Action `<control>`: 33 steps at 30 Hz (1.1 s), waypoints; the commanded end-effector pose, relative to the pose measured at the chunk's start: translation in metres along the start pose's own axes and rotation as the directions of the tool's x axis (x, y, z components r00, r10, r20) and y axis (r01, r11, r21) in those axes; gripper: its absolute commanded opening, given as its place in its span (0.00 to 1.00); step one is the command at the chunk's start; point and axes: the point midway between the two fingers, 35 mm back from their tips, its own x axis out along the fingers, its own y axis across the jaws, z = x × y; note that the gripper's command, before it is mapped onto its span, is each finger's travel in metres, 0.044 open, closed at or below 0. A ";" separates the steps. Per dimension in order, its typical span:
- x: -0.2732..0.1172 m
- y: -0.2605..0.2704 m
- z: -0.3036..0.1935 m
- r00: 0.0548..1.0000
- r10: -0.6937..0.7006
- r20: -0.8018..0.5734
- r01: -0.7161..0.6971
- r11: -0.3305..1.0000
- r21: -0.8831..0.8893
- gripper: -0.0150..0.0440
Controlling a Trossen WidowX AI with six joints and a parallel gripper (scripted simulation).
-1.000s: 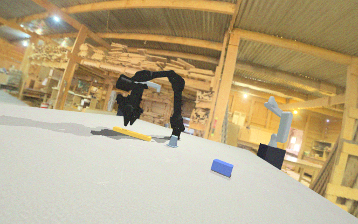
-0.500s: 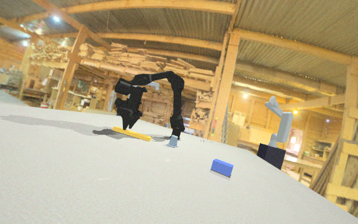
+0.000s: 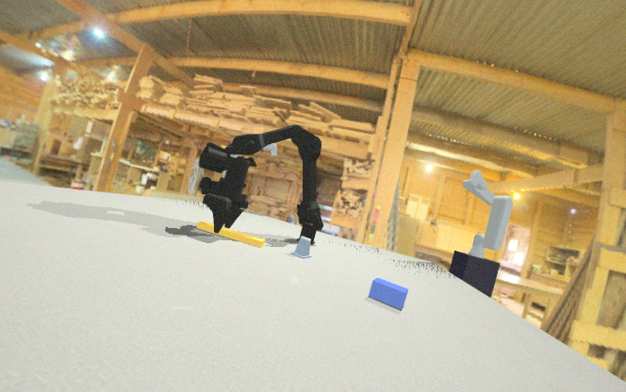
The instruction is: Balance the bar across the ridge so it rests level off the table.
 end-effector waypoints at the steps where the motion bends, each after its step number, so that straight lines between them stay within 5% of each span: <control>1: 0.001 -0.001 0.000 1.000 -0.005 0.002 0.005 1.000 -0.004 0.79; 7: 0.001 -0.001 0.000 1.000 -0.005 0.002 0.005 1.000 -0.004 0.79; 14: 0.001 0.000 0.000 1.000 -0.001 -0.001 0.001 1.000 0.000 0.48; 21: 0.001 0.000 0.000 1.000 -0.001 -0.001 0.001 1.000 0.000 0.40; 24: -0.003 0.000 0.000 1.000 -0.001 -0.001 0.001 1.000 0.000 0.26; 33: -0.026 0.002 0.002 1.000 -0.002 0.000 0.002 1.000 -0.001 0.25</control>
